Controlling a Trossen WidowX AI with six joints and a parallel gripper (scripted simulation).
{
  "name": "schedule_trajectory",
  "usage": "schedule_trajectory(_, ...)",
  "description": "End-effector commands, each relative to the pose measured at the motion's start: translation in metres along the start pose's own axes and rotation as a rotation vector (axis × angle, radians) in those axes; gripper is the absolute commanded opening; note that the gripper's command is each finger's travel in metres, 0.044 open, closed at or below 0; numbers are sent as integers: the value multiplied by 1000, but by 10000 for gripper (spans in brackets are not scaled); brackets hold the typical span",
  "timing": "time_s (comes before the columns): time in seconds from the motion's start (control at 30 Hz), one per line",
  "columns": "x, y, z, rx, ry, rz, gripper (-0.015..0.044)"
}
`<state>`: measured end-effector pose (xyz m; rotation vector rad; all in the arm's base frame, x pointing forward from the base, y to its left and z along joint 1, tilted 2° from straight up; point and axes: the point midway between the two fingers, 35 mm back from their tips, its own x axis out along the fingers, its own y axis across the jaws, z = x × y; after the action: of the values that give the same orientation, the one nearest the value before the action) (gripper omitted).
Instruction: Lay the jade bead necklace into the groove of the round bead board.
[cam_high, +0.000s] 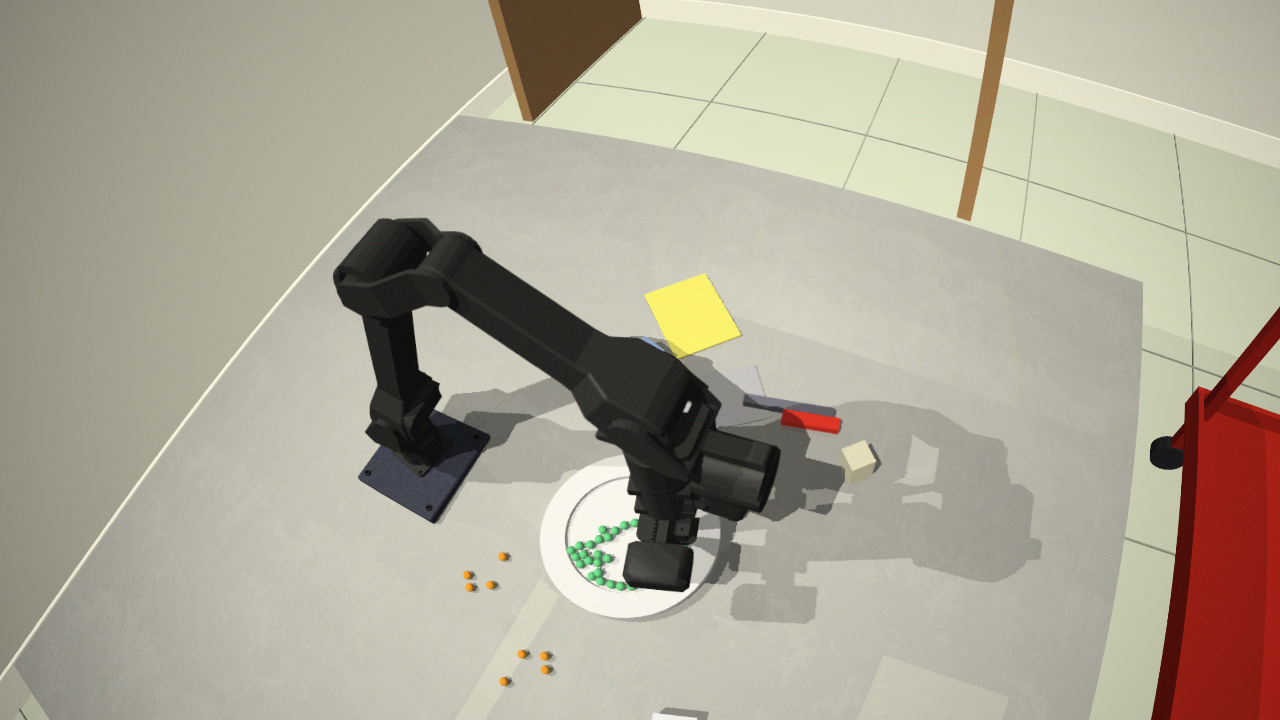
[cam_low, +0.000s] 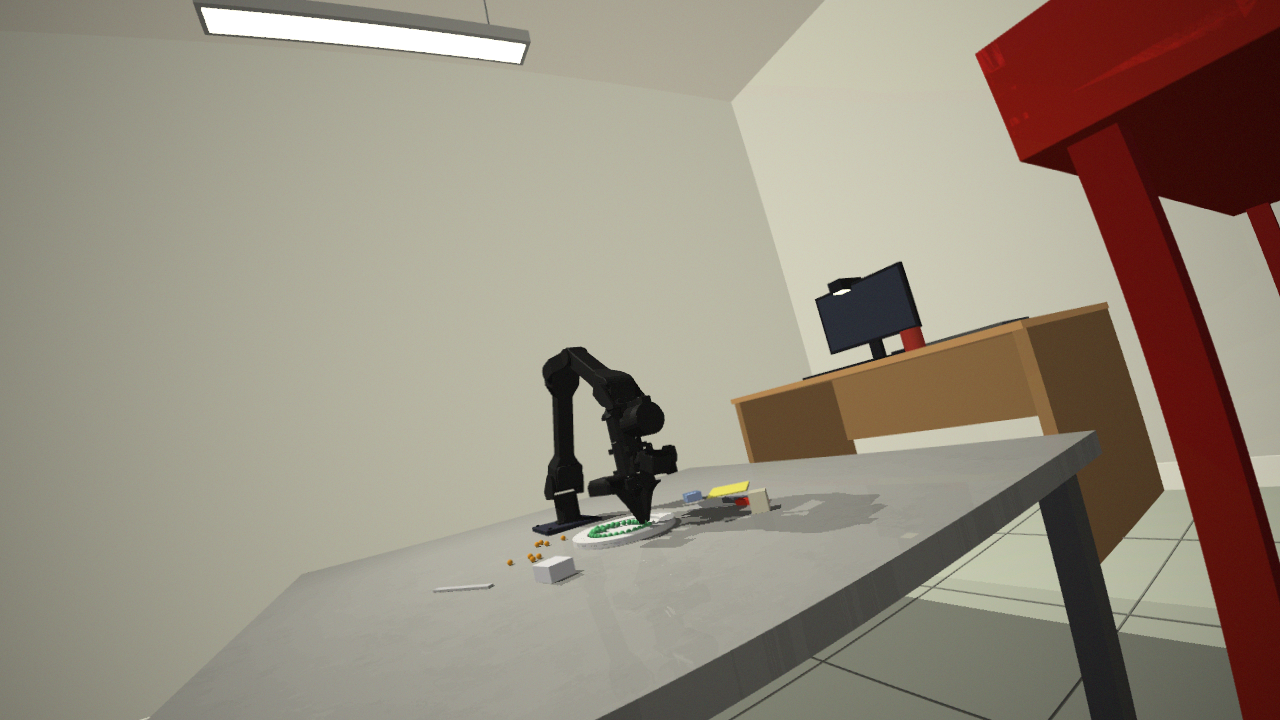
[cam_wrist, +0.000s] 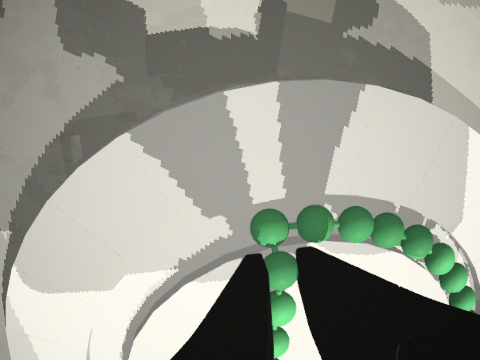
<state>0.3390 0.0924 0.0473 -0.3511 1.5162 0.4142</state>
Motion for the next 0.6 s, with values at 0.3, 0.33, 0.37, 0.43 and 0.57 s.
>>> schedule_trajectory(0.3,-1,0,0,0,0,0,0)
schedule_trajectory(0.33,-2,0,0,-2,1,0,0)
schedule_trajectory(0.37,-4,0,0,-3,2,0,0)
schedule_trajectory(0.43,-6,0,-1,-5,4,1,0)
schedule_trajectory(0.57,-6,2,0,-5,4,1,0)
